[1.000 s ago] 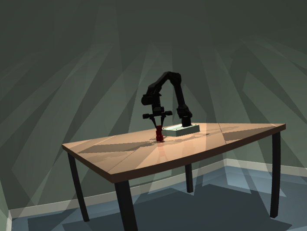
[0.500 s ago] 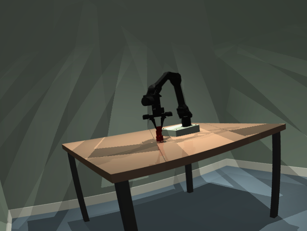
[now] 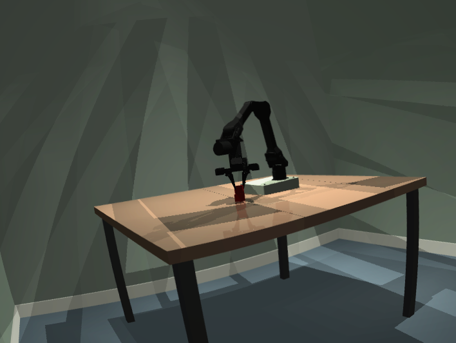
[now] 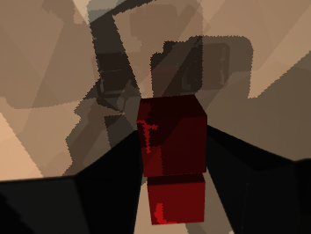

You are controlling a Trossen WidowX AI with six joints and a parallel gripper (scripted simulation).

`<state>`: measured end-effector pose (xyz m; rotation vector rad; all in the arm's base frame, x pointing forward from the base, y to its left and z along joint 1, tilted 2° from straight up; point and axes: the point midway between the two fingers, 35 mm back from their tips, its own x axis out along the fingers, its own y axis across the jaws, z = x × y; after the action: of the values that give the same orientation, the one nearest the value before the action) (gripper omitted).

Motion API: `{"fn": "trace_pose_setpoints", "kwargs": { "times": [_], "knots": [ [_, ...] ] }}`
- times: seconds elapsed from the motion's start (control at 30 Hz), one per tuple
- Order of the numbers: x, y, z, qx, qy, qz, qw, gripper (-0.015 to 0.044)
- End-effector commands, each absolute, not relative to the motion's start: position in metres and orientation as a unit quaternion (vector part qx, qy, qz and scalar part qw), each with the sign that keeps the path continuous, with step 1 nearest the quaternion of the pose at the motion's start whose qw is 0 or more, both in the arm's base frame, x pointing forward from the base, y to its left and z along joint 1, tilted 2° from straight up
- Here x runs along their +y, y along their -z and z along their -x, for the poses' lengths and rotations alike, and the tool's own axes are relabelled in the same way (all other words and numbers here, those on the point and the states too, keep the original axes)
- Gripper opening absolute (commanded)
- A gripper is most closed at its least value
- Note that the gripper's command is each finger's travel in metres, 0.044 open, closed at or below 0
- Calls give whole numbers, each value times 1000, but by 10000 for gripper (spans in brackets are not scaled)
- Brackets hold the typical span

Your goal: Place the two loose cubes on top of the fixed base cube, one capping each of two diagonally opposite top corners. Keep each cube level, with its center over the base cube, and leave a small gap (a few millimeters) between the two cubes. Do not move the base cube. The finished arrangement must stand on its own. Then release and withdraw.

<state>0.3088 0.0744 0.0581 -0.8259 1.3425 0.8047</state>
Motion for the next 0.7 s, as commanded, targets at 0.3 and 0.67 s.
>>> {"fn": "trace_pose_setpoints", "kwargs": {
  "times": [0.3, 0.67],
  "knots": [
    [74, -55, -309, 588, -350, 363, 632, 105],
    [74, -55, -309, 588, -350, 363, 632, 131]
  ]
}}
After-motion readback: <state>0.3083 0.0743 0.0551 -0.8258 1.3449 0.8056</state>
